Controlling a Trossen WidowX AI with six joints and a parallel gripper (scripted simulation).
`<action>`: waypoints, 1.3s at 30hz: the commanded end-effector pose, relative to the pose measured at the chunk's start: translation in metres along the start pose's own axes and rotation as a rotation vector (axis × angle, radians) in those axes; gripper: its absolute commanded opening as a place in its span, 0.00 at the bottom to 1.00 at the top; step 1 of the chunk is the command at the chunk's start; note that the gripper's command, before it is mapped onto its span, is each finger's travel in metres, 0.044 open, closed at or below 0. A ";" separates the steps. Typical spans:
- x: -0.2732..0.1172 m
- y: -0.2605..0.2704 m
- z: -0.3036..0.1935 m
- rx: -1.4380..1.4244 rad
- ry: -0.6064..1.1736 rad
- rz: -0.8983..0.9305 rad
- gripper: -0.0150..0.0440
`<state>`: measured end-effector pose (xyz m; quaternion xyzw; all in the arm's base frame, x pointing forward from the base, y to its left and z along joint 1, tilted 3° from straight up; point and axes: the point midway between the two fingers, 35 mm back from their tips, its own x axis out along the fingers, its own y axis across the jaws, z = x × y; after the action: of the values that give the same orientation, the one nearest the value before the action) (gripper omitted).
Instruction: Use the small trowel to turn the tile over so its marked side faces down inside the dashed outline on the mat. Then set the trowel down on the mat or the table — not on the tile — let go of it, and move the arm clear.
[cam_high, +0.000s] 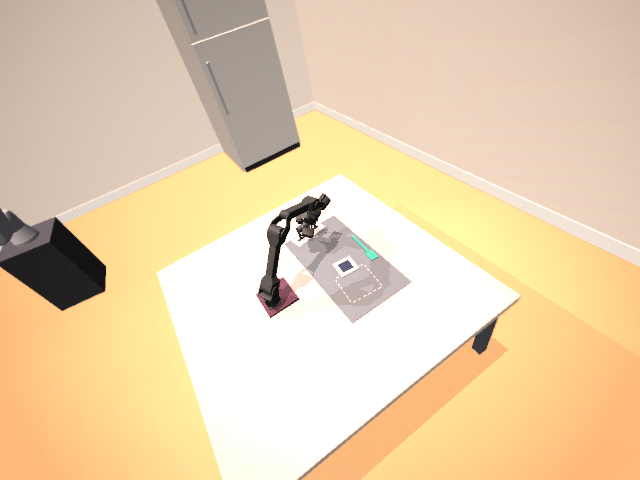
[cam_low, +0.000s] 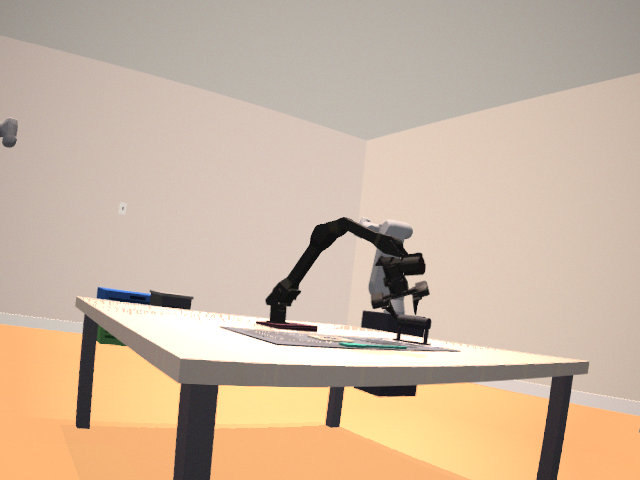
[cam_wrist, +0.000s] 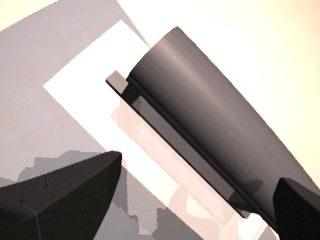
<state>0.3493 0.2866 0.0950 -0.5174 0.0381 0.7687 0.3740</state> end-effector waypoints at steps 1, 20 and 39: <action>0.001 -0.004 -0.003 -0.108 -0.021 -0.025 0.76; 0.004 -0.020 -0.016 -0.733 -0.087 -0.182 0.76; 0.016 -0.026 -0.018 -0.914 -0.088 -0.238 0.76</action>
<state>0.3785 0.3032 0.0865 -0.6000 -0.3801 0.6768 0.1937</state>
